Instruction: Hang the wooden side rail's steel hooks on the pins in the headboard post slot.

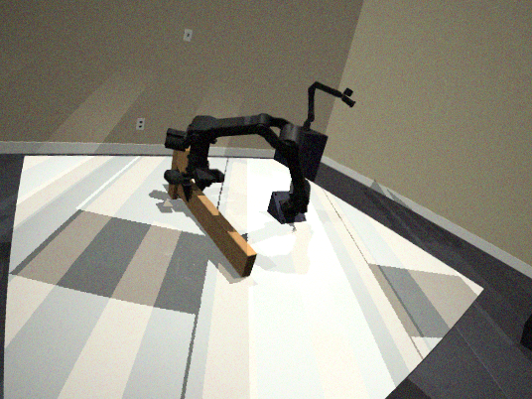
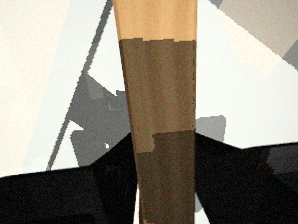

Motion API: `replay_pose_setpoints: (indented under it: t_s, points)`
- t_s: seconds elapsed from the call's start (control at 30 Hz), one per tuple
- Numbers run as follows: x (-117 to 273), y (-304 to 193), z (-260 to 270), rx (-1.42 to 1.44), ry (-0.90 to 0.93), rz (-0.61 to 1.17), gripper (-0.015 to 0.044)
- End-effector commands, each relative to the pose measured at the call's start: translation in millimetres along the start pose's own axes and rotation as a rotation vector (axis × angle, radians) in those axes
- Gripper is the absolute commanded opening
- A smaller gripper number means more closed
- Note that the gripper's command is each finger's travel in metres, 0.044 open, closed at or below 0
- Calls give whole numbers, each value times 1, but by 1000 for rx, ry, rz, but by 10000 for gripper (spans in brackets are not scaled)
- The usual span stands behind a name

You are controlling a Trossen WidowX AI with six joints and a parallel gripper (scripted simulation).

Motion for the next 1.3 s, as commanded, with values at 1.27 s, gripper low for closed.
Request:
replay_pose_setpoints:
  t_s: [1.27]
  points:
    - [4,-8,0,-2,-12,4,0]
Point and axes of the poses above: the point midway between the two fingers, 35 mm back from their tips, its own x axis back along the fingers, its own z axis across the jaws, y = z × x, the point moved 2 cm from there along x, back along the fingers, and after that the axes turned 6 degrees about -x, right-handed, at the moved point
